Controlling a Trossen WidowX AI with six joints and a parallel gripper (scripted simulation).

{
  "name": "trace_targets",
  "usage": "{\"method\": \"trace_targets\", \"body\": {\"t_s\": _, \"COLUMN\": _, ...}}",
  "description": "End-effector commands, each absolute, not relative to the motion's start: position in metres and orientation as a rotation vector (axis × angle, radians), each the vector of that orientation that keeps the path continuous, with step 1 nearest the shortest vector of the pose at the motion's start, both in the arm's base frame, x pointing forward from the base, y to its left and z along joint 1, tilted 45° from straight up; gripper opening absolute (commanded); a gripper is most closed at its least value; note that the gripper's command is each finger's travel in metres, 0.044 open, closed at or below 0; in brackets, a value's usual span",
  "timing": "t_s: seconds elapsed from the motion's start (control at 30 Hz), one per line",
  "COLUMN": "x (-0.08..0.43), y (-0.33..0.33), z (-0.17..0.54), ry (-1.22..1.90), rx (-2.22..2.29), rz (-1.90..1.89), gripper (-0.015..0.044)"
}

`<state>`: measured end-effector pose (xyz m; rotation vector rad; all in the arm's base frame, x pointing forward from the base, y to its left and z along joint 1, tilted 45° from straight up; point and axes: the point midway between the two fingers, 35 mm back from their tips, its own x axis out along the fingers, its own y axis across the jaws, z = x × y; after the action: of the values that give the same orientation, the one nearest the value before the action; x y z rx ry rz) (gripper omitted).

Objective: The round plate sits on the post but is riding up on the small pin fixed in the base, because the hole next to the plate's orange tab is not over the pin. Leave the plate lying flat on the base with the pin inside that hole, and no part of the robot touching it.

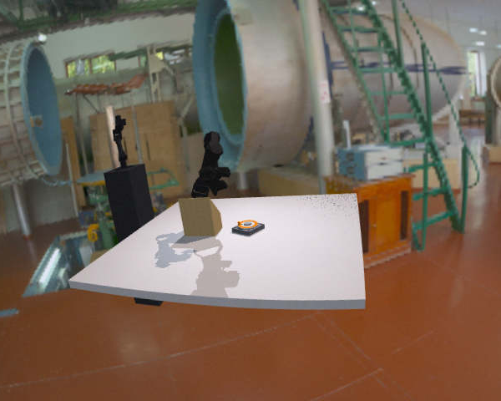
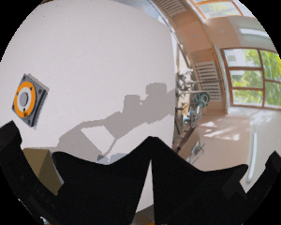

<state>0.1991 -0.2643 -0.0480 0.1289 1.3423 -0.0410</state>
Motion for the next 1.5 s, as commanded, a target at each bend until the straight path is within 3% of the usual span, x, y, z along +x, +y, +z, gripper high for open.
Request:
{"method": "trace_targets", "body": {"t_s": 0.0, "x": 0.220, "y": -0.210, "z": -0.047, "ry": 1.328, "rx": 0.218, "rz": 0.090, "gripper": 0.0000}}
{"method": "trace_targets", "body": {"t_s": 0.23, "x": 0.238, "y": -0.096, "z": -0.038, "ry": 1.359, "rx": 0.408, "rz": 0.357, "gripper": 0.0000}}
{"method": "trace_targets", "body": {"t_s": 0.43, "x": 0.219, "y": 0.007, "z": -0.019, "ry": 1.472, "rx": 0.616, "rz": 0.582, "gripper": 0.0000}}
{"method": "trace_targets", "body": {"t_s": 1.47, "x": 0.218, "y": 0.044, "z": -0.052, "ry": 1.476, "rx": 0.625, "rz": 0.590, "gripper": 0.0000}}
